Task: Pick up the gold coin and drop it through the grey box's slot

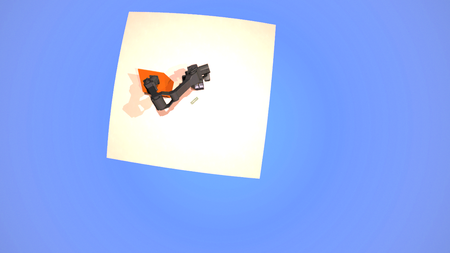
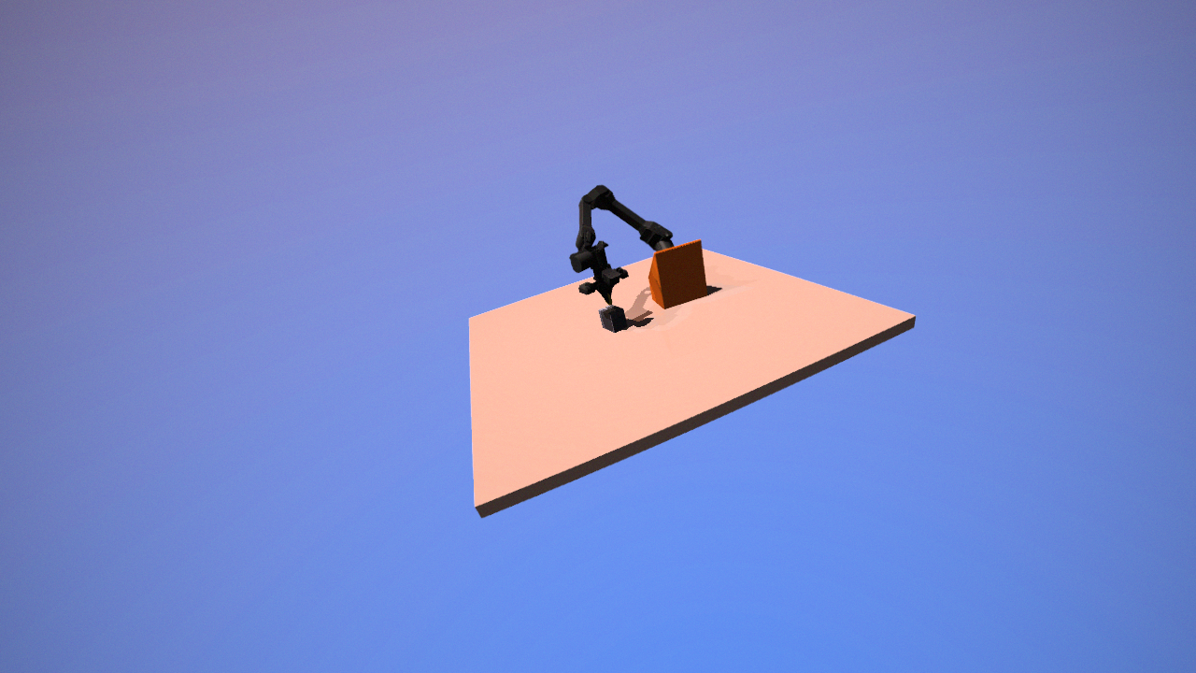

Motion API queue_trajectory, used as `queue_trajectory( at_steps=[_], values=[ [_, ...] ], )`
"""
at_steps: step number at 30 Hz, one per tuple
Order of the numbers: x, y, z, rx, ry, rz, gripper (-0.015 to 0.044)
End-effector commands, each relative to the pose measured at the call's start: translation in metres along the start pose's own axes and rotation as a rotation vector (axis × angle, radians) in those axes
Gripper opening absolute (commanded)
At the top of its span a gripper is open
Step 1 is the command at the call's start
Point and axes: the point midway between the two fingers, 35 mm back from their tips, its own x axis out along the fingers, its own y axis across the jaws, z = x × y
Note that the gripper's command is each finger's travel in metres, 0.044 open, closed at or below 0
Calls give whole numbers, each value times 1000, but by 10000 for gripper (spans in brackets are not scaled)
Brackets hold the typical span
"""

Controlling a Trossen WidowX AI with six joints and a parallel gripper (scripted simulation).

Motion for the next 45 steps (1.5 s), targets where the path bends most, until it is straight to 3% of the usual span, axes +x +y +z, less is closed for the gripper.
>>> queue_trajectory(
  at_steps=[1,26,32,41,45],
  values=[
    [2,0,1,-8,2,-1,0],
    [17,0,0,-7,3,0,0],
    [15,0,0,-3,-2,1,157],
    [15,0,0,-3,-2,1,161],
    [1,0,0,-4,-2,1,266]
  ],
)
